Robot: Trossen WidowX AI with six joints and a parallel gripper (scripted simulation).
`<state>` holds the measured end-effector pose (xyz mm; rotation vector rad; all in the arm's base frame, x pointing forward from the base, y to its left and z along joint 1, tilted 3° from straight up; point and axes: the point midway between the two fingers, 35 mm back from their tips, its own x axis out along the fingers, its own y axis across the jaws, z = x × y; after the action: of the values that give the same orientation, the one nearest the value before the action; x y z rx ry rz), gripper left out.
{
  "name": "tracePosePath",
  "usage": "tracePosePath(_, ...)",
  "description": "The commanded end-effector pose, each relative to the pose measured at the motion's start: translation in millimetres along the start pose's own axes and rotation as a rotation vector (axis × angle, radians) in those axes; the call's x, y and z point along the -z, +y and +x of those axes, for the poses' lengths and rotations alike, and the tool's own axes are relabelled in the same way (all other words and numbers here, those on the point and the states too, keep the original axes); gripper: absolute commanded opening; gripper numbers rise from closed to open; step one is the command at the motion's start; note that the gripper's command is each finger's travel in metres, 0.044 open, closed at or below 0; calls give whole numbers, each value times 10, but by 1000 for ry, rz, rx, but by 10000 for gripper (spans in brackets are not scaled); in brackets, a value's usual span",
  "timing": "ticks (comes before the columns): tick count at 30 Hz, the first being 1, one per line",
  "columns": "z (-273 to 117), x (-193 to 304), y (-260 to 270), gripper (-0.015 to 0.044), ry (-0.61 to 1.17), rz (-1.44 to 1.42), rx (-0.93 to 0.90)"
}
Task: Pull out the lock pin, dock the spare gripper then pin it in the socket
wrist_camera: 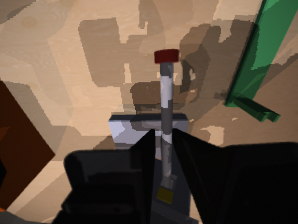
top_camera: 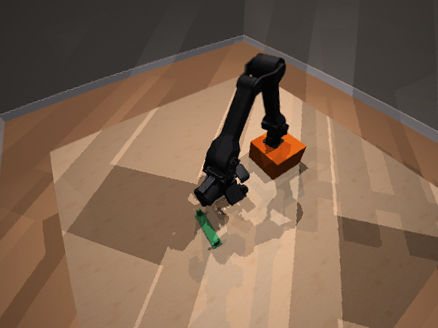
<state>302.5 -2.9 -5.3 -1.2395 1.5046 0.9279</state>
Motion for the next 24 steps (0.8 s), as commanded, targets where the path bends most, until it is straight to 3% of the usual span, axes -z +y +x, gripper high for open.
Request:
tracePosePath(1,-1,-3,-1,184,0,0,1)
tracePosePath(24,-333,-143,34,200,8,-2,-10)
